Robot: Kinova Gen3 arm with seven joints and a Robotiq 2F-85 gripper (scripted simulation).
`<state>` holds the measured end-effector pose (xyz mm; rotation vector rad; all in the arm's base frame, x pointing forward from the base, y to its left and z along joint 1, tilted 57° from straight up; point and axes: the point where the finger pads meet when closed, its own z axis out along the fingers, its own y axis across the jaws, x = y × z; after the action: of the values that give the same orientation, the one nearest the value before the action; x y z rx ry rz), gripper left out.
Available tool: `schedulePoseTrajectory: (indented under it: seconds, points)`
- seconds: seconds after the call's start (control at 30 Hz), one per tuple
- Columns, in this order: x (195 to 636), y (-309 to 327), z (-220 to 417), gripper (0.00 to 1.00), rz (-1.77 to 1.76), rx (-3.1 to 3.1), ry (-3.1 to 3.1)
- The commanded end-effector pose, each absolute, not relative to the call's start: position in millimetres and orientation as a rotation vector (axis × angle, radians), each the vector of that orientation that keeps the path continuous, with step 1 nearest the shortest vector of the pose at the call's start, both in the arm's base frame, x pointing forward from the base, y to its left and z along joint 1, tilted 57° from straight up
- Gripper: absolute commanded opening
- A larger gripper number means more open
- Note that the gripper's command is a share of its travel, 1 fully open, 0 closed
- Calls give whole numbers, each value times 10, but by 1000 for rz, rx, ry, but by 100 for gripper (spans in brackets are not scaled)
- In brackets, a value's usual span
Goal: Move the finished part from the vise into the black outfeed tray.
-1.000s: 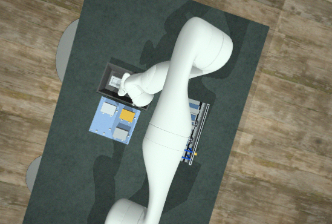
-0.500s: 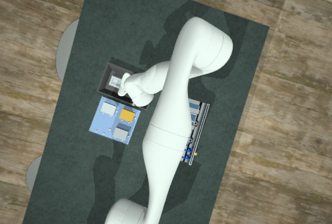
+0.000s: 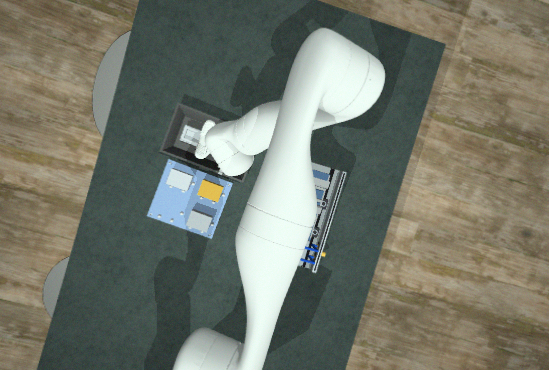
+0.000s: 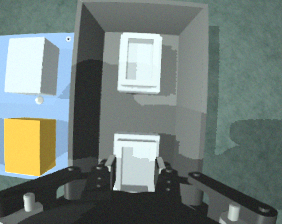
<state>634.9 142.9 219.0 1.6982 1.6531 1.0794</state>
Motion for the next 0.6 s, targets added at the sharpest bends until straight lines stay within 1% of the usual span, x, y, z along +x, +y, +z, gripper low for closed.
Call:
schedulePoseTrajectory:
  seconds: [0.0,0.57]
  points:
    - [6369,1432,2204,0,1078,1683,1658]
    - [6419,1444,2182,0,1079,1682,1657]
